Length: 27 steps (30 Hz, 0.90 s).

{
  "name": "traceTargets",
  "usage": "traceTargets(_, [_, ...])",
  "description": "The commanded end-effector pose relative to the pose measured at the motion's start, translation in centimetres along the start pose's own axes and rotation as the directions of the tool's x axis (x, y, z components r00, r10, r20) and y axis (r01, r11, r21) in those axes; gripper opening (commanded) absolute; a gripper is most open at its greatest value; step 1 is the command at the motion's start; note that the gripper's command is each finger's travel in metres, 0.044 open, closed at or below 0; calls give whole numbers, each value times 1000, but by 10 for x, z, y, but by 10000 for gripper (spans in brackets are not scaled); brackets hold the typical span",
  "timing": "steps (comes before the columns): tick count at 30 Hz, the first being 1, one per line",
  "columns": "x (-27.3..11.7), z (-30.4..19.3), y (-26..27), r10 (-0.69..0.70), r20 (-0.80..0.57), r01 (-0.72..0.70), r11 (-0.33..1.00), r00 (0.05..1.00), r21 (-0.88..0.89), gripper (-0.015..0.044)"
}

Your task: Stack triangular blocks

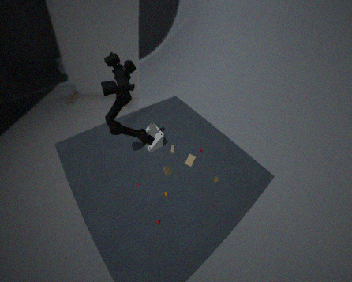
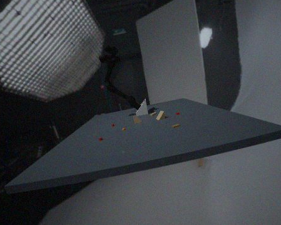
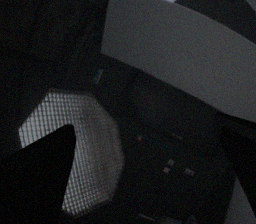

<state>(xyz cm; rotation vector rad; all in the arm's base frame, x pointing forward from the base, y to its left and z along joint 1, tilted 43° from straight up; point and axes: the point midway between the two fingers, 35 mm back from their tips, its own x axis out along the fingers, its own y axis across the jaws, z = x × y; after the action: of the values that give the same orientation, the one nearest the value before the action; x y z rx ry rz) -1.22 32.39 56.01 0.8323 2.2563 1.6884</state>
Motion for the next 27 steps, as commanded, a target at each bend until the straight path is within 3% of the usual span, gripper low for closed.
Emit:
traceTargets(1, [0,1,0,2,2,-2,1000,1000,0,426])
traceTargets(5, [-4,34,2,47,65,-48,999,997,10,440])
traceTargets(15, [-43,191,-18,145,433,-141,989,890,-43,440])
traceTargets(21, [-83,279,-57,87,659,-46,996,747,-80,440])
traceTargets(27, [-134,352,-116,-59,828,146,989,557,-28,440])
